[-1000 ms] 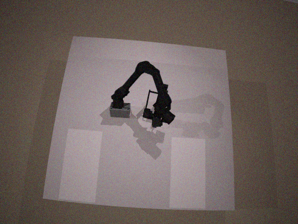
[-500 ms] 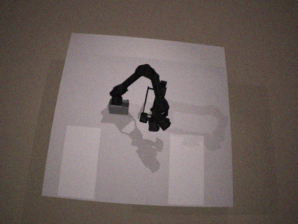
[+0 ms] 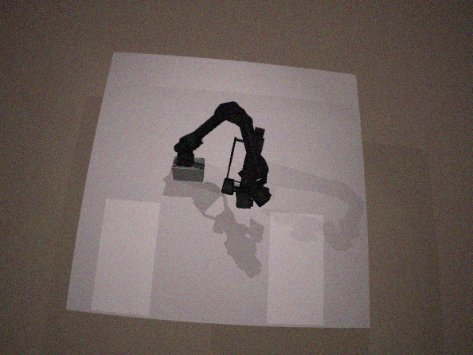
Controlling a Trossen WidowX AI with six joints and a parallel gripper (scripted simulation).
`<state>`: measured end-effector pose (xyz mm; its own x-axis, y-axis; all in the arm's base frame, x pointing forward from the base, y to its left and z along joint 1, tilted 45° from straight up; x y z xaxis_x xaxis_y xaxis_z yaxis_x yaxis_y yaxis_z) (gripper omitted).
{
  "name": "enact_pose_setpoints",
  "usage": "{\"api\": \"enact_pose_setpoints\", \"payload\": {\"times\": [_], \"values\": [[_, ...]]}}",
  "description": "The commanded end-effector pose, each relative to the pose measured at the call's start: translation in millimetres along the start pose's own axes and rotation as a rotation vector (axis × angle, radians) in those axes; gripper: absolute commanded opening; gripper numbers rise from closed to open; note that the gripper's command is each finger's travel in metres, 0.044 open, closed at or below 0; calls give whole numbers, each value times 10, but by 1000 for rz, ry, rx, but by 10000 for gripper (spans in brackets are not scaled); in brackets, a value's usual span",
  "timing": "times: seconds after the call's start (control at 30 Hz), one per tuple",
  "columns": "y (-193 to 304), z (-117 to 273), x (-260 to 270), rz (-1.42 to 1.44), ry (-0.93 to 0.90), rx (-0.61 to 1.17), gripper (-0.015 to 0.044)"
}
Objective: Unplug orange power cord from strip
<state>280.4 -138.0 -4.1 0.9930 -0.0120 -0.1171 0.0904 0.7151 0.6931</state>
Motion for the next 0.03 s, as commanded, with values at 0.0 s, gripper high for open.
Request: {"api": "enact_pose_setpoints", "payload": {"times": [0.0], "values": [[-3,2,-2,5,3,-3,440]]}}
Point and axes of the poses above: the point midway between the two fingers, 35 mm back from their tips, its own z axis back along the fingers, its own x axis across the jaws, y = z × x, the point moved 9 cm from there along z, back along the fingers, and after that the axes turned 1 degree about -z, right-handed, at the moved point
